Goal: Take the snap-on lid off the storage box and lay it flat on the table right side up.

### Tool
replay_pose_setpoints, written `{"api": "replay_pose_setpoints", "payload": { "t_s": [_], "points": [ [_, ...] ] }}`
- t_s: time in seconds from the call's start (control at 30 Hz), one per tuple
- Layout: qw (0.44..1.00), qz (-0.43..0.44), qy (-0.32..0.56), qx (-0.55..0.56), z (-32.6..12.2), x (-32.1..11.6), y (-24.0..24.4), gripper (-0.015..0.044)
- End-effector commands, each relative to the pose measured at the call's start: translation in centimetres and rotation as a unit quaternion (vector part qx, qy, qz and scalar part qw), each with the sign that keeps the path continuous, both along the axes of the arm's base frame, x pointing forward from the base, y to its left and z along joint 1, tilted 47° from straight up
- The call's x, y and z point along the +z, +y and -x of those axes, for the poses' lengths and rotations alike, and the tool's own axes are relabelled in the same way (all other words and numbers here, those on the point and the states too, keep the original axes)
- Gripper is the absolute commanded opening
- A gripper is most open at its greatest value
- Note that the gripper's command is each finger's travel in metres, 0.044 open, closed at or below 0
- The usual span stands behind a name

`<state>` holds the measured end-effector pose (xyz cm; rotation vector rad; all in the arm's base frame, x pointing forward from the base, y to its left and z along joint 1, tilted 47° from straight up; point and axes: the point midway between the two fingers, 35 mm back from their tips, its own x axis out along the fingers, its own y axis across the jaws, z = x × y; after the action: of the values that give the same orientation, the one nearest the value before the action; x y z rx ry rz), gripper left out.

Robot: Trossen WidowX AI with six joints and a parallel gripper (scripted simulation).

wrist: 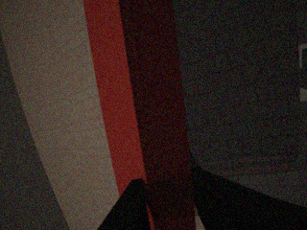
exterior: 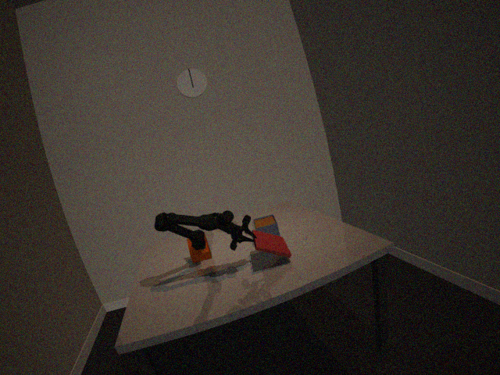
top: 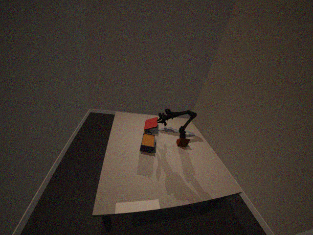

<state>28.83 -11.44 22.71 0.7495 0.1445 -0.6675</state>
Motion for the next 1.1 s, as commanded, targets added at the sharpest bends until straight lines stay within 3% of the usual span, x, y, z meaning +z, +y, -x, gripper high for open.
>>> {"api": "replay_pose_setpoints", "payload": {
  "t_s": [0.0,1.07],
  "points": [
    [1.000,0.000,0.000,0.007,-0.1,-0.3,0.0,0.0000],
    [1.000,0.001,0.000,0.007,-0.2,-2.0,-1.9,0.0000]
  ]
}}
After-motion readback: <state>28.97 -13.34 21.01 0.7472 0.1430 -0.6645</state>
